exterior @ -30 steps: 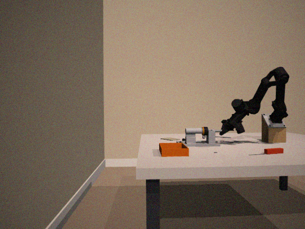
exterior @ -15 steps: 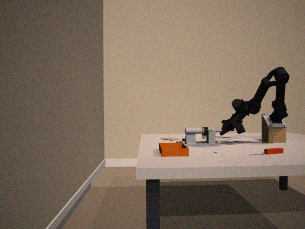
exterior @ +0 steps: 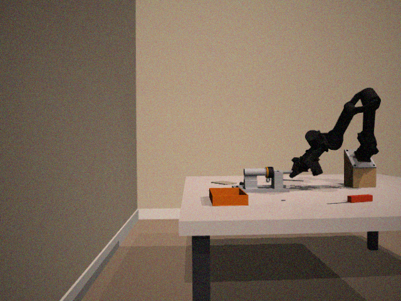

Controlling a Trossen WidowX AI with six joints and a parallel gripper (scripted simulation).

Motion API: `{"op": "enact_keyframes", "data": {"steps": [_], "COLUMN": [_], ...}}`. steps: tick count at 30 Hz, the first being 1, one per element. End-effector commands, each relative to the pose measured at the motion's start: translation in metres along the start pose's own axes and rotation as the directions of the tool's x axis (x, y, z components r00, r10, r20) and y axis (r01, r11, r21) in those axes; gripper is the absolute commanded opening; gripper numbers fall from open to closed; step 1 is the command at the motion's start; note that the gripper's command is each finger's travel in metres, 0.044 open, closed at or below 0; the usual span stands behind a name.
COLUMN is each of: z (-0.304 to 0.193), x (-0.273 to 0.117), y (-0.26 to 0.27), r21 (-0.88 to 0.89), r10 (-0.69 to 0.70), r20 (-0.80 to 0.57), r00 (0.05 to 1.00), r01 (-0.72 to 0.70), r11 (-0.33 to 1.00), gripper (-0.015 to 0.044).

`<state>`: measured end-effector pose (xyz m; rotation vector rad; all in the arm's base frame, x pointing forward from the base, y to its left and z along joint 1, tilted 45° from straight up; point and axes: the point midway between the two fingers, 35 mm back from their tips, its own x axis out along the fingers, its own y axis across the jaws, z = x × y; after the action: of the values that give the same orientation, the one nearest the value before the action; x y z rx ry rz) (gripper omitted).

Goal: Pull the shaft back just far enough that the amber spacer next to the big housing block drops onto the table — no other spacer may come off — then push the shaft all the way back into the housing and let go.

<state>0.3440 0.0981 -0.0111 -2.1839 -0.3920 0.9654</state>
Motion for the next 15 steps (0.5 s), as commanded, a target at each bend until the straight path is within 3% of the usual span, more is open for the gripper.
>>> {"op": "enact_keyframes", "data": {"steps": [1, 15], "z": [0.0004, 0.0018], "x": [-0.0007, -0.002], "y": [-0.0003, -0.0003], "r21": [0.002, 0.002], "r10": [-0.002, -0.001], "r20": [0.0, 0.0], "r00": [1.0, 1.0], "r01": [0.002, 0.001], "r11": [1.0, 1.0], "gripper": [0.0, 0.0]}}
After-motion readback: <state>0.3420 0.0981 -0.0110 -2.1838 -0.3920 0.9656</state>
